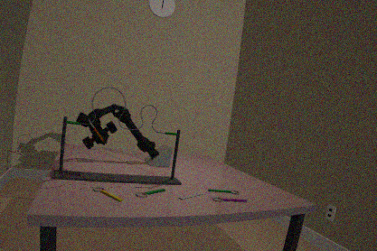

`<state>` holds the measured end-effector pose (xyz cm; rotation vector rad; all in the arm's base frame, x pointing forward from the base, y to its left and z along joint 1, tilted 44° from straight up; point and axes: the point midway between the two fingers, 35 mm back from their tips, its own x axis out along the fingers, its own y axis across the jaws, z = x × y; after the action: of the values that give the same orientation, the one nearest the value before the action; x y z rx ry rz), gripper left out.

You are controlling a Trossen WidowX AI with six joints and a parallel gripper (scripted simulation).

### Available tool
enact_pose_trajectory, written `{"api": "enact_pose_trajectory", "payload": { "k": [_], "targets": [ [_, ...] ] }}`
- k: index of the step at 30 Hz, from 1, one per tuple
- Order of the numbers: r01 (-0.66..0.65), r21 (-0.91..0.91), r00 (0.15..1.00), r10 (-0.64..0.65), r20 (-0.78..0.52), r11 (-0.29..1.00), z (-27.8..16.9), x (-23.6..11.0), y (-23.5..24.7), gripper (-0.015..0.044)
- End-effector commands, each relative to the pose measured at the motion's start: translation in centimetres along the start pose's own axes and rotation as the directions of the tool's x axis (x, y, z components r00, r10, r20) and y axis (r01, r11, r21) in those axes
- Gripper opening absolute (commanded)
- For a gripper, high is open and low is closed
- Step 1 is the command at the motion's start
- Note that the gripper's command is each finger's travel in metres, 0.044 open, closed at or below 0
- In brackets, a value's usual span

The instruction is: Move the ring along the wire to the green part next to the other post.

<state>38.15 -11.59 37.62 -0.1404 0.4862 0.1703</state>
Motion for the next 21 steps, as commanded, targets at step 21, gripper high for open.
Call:
{"api": "enact_pose_trajectory", "payload": {
  "k": [21],
  "targets": [
    [-0.263, 0.457, 0.963, 0.259, 0.072, 0.850, 2.0, -1.3, 7.9, -0.0150]
  ]
}}
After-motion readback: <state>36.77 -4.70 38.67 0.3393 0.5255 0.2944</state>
